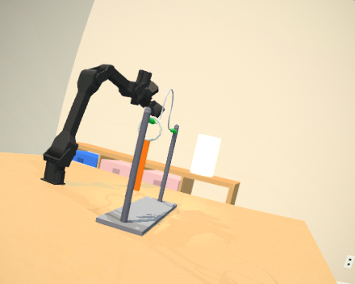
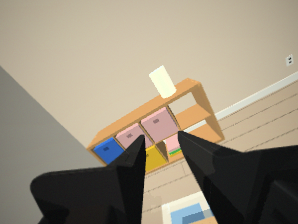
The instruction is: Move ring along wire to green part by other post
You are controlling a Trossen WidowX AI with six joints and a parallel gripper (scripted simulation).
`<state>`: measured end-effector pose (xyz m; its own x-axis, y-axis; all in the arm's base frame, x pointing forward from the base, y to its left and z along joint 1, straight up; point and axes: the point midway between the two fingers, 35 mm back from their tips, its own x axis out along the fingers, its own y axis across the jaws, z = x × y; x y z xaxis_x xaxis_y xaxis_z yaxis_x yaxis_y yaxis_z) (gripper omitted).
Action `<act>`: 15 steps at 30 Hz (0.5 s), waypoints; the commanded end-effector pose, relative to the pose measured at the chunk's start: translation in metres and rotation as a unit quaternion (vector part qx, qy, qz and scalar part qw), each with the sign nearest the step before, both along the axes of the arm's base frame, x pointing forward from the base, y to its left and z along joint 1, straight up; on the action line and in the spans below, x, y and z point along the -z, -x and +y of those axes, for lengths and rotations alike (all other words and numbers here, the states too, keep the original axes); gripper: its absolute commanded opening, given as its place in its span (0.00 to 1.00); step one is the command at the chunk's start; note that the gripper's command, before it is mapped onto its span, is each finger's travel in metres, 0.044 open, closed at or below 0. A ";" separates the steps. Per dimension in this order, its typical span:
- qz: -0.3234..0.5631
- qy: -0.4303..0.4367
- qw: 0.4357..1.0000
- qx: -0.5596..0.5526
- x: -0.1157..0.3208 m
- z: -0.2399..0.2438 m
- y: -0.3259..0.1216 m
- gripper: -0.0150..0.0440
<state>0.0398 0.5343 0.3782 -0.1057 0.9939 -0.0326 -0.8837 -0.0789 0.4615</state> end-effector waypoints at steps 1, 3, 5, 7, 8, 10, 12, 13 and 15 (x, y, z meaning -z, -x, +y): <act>-0.014 -0.006 0.998 0.060 -0.002 -0.016 -0.060 0.53; -0.020 -0.010 0.996 0.090 -0.005 -0.026 -0.089 0.53; -0.027 -0.014 0.992 0.120 -0.007 -0.038 -0.118 0.53; -0.034 -0.018 0.988 0.150 -0.010 -0.052 -0.145 0.53; -0.037 -0.019 0.985 0.165 -0.011 -0.059 -0.159 0.53; -0.044 -0.022 0.980 0.194 -0.014 -0.075 -0.185 0.53; -0.052 -0.025 0.973 0.224 -0.016 -0.093 -0.210 0.53; -0.056 -0.026 0.969 0.238 -0.017 -0.102 -0.221 0.53; -0.063 -0.028 0.961 0.268 -0.020 -0.121 -0.244 0.53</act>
<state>0.2506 0.4410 0.3976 0.3391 0.9401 0.0356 -0.8759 0.3017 0.3766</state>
